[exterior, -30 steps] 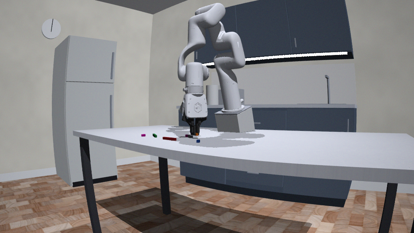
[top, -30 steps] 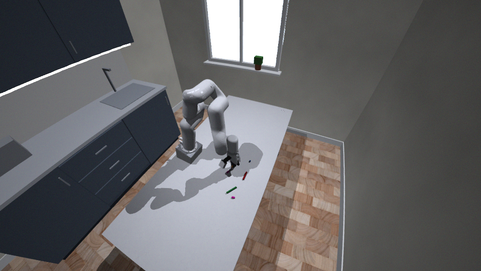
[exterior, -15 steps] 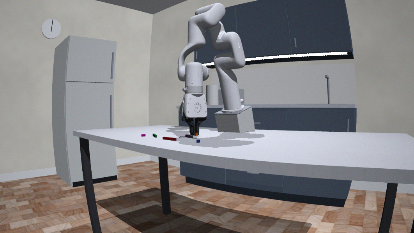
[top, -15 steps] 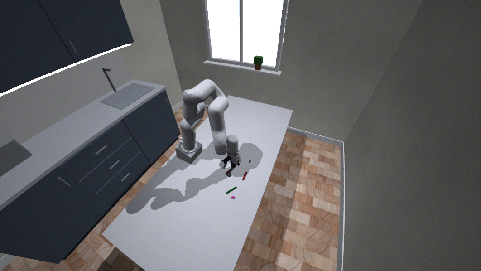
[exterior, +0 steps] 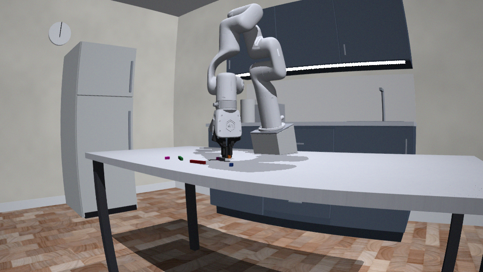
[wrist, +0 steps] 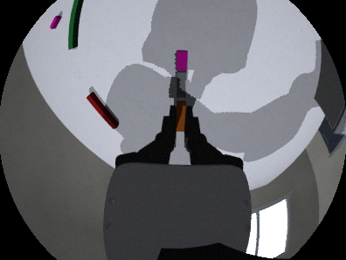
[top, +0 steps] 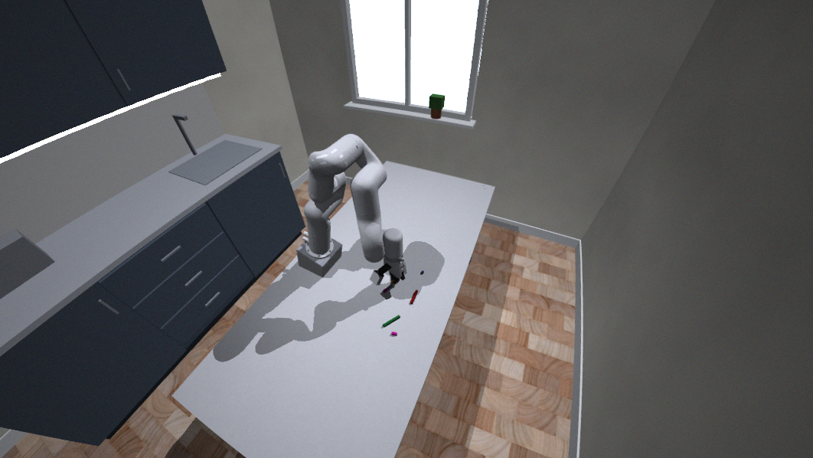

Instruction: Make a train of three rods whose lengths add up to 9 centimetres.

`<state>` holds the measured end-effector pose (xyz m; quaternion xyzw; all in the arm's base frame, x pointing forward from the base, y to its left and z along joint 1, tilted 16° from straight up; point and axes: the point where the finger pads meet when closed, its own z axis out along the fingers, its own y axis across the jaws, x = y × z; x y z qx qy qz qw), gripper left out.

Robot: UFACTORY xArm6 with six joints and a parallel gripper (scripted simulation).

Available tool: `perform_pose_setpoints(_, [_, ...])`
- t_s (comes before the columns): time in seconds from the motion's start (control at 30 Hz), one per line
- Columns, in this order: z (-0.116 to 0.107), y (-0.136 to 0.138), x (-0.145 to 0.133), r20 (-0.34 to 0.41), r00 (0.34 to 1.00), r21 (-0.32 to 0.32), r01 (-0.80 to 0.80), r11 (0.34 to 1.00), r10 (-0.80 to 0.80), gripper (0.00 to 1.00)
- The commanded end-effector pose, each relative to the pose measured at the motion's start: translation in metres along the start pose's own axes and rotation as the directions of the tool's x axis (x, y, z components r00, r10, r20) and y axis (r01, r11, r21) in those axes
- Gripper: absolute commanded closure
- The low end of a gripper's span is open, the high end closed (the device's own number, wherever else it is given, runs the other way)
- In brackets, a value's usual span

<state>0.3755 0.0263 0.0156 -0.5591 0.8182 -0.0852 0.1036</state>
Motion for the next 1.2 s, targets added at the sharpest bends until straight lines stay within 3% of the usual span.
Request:
perform_pose_setpoints(0.0, [-0.001,-0.001,0.000,0.001,1.000,0.002,0.000,1.000,0.000,0.96])
perform_pose_setpoints(1.17, [0.012,-0.001,0.000,0.001,1.000,0.002,0.000,1.000,0.000,0.96])
